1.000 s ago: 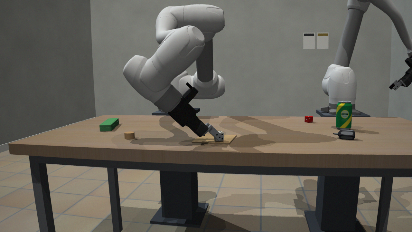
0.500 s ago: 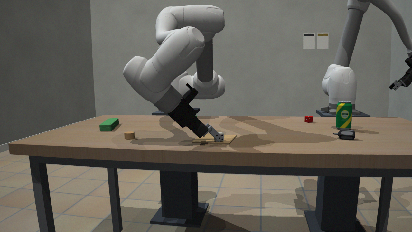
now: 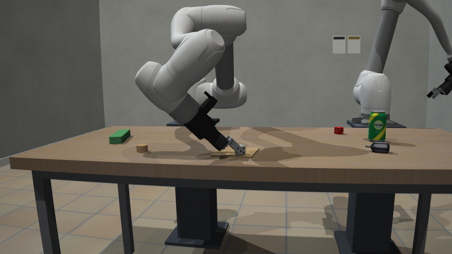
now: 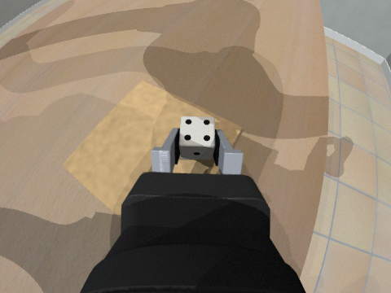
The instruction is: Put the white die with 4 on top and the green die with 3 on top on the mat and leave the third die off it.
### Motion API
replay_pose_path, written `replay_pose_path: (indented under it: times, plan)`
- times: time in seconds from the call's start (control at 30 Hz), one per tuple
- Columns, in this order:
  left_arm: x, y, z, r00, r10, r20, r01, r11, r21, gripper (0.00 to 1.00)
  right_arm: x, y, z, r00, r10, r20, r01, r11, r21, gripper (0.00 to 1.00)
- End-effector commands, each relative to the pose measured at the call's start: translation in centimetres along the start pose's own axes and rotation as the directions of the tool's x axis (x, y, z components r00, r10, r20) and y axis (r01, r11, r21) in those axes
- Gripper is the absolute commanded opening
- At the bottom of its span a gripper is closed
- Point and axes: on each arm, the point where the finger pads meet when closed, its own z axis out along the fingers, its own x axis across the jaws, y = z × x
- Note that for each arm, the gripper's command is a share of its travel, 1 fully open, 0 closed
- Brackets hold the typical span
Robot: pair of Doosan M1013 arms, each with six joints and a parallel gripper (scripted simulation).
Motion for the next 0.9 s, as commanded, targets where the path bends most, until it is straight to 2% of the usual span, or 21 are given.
replay_pose_path:
  times: [0.0, 0.53, 0.57, 0.63, 0.67, 0.8, 0.83, 0.87]
  plan:
    - [0.44, -0.31, 0.17, 1.0, -0.007, -0.007, 0.007, 1.0, 0.003, 1.0, -0.08, 0.18, 0.07, 1.0, -0.001, -0.002, 0.001, 1.0, 0.002, 0.57]
    - [0.44, -0.31, 0.17, 1.0, -0.007, -0.007, 0.007, 1.0, 0.003, 1.0, -0.08, 0.18, 0.07, 1.0, -0.001, -0.002, 0.001, 1.0, 0.002, 0.57]
    - [0.44, -0.31, 0.17, 1.0, -0.007, -0.007, 0.007, 1.0, 0.003, 1.0, -0.08, 0.18, 0.07, 1.0, -0.001, -0.002, 0.001, 1.0, 0.002, 0.63]
    - [0.44, -0.31, 0.17, 1.0, -0.007, -0.007, 0.007, 1.0, 0.003, 1.0, -0.08, 0.18, 0.07, 1.0, -0.001, -0.002, 0.001, 1.0, 0.002, 0.63]
    - [0.44, -0.31, 0.17, 1.0, -0.007, -0.007, 0.007, 1.0, 0.003, 1.0, -0.08, 0.18, 0.07, 1.0, -0.001, -0.002, 0.001, 1.0, 0.002, 0.69]
    - [0.44, -0.31, 0.17, 1.0, -0.007, -0.007, 0.007, 1.0, 0.003, 1.0, -0.08, 0.18, 0.07, 1.0, -0.001, -0.002, 0.001, 1.0, 0.002, 0.69]
    - [0.44, -0.31, 0.17, 1.0, -0.007, -0.007, 0.007, 1.0, 0.003, 1.0, -0.08, 0.18, 0.07, 1.0, -0.001, -0.002, 0.001, 1.0, 0.002, 0.75]
    - [0.44, -0.31, 0.17, 1.0, -0.007, -0.007, 0.007, 1.0, 0.003, 1.0, -0.08, 0.18, 0.07, 1.0, -0.001, -0.002, 0.001, 1.0, 0.002, 0.75]
